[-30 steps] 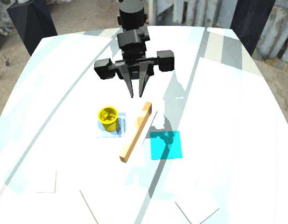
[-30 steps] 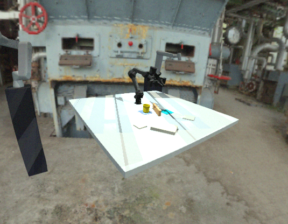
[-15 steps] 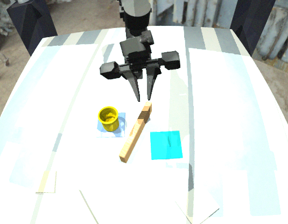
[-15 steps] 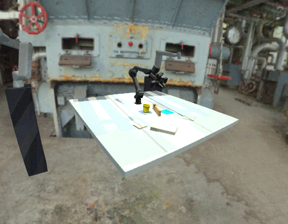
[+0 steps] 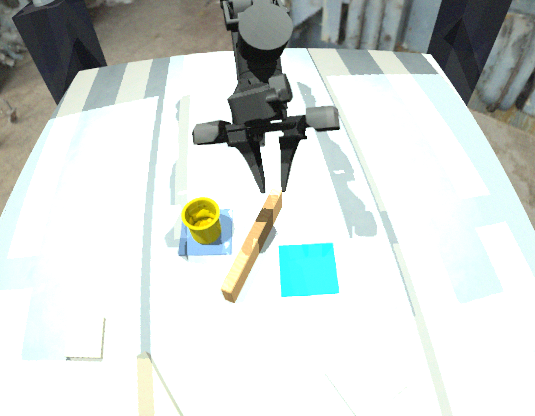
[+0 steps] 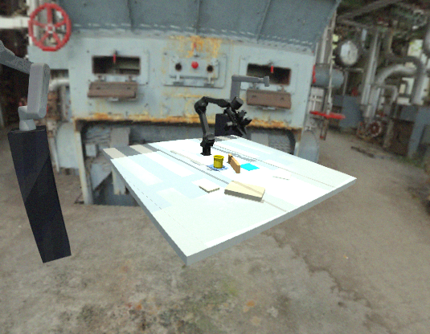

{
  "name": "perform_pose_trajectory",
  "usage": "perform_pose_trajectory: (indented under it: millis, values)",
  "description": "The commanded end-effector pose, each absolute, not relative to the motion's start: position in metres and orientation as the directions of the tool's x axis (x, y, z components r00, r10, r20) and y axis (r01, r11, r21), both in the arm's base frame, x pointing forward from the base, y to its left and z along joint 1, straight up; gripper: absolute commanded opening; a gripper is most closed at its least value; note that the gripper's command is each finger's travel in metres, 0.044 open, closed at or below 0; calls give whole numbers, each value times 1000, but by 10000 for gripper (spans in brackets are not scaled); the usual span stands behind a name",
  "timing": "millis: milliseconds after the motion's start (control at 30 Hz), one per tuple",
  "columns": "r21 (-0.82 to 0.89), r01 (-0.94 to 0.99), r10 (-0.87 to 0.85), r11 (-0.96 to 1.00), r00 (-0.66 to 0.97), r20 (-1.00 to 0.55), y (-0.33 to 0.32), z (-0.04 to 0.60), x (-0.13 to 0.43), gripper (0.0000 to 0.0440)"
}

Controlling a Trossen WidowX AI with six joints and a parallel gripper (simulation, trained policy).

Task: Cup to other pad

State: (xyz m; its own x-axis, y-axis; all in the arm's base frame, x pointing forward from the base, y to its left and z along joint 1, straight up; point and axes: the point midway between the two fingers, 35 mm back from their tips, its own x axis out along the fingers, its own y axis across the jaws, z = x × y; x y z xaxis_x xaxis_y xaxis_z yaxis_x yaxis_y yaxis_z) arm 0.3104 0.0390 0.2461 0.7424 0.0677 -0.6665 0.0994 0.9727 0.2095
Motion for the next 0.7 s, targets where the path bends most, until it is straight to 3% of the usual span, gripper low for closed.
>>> perform_pose_trajectory:
  millis: [0, 667]
  values:
    - [207, 116, 69, 972, 696, -714, 40, 241, 308, 119]
    - [89, 166, 10, 982, 428, -904, 32, 216, 290, 122]
